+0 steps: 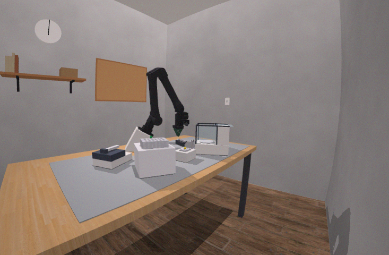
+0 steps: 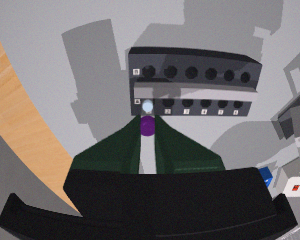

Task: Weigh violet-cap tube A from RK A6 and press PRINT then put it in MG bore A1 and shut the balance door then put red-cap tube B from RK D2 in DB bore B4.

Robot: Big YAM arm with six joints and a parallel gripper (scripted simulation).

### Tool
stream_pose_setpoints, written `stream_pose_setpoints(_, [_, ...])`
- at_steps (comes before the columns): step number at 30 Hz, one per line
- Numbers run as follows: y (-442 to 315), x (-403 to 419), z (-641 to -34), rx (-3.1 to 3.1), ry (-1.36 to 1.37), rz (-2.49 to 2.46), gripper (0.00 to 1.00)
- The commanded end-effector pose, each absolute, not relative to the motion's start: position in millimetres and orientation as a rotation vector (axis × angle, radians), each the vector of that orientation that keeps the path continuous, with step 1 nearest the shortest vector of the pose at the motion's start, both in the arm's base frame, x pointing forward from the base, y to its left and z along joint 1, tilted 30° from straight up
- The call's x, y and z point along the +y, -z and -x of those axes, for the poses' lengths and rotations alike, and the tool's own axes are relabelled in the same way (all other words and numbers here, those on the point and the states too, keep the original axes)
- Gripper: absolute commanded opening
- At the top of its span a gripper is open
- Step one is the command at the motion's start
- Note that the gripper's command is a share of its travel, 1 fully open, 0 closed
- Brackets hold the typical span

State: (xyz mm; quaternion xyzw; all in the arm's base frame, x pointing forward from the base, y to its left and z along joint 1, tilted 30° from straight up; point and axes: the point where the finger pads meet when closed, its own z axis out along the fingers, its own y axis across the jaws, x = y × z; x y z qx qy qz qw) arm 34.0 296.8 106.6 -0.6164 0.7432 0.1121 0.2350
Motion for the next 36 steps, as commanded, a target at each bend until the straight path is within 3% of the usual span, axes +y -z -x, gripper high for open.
stream_pose_setpoints(1, [-100.2, 299.4, -38.5, 2.039, -0.300, 1.687, 0.09])
stream_pose_setpoints(36, [-95.5, 303.9, -39.0, 2.034, -0.307, 1.690, 0.09])
